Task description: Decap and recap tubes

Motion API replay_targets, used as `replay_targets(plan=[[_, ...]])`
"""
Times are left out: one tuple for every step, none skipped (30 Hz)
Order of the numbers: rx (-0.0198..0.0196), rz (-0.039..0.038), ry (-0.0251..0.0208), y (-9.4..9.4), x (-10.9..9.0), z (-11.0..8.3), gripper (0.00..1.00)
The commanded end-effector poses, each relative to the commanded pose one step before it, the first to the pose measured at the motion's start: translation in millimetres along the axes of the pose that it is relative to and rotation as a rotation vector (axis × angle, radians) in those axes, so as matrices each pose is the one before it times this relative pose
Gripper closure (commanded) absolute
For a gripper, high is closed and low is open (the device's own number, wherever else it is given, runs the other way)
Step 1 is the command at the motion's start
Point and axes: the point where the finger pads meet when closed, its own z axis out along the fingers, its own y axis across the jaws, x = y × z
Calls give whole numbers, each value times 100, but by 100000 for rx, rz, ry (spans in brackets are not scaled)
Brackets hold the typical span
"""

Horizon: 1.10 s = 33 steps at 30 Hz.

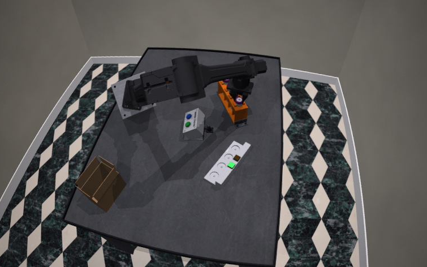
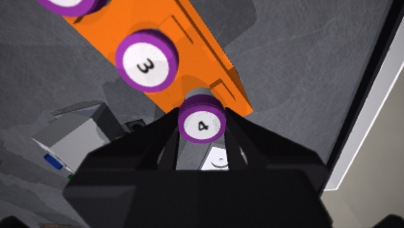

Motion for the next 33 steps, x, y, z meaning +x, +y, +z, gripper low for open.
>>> replay_targets(plan=[[424, 28198, -571, -597, -456, -169, 100], [-26, 4217, 56, 10, 16, 25, 100], [45, 4249, -55, -118, -45, -35, 100], [0, 0, 0, 0, 0, 0, 100], [0, 0, 0, 0, 0, 0, 100], [-54, 6579, 82, 8, 4, -10, 100], [-7, 5047, 14, -1, 8, 25, 100], [-2, 5044, 16, -1, 7, 24, 100], [-1, 5042, 16, -1, 7, 23, 100], [3, 4444, 8, -1, 6, 22, 100], [8, 4213, -22, 8, -2, 10, 100], [5, 4213, -1, 1, 4, 19, 100], [-5, 4221, 39, 7, 17, 16, 100], [162, 2419, -996, -179, -5, -400, 100], [-137, 5494, 1060, 199, 11, 407, 100], [2, 4383, -26, 12, -2, 9, 100], [0, 4234, 47, 5, 20, 15, 100], [1, 4232, 6, 9, 10, 10, 100], [1, 4224, -20, 7, 1, 12, 100], [-10, 2746, 63, 22, 3, -30, 100], [0, 0, 0, 0, 0, 0, 100], [0, 0, 0, 0, 0, 0, 100], [-15, 4926, -49, 33, -12, -24, 100], [7, 5042, 13, -4, 6, 24, 100], [3, 5032, 2, 1, 5, 19, 100], [-10, 5003, -27, 14, 2, 5, 100], [-1, 5020, -7, 5, 4, 14, 100], [17, 4941, 31, 5, 18, 7, 100], [-23, 4340, -81, -5, -84, -31, 100], [60, 4269, 115, -26, 6, 3, 100], [-11, 4239, -24, 6, 2, 10, 100], [-16, 4238, -26, 10, 6, 7, 100], [2, 2828, 26, 21, -1, -25, 100]])
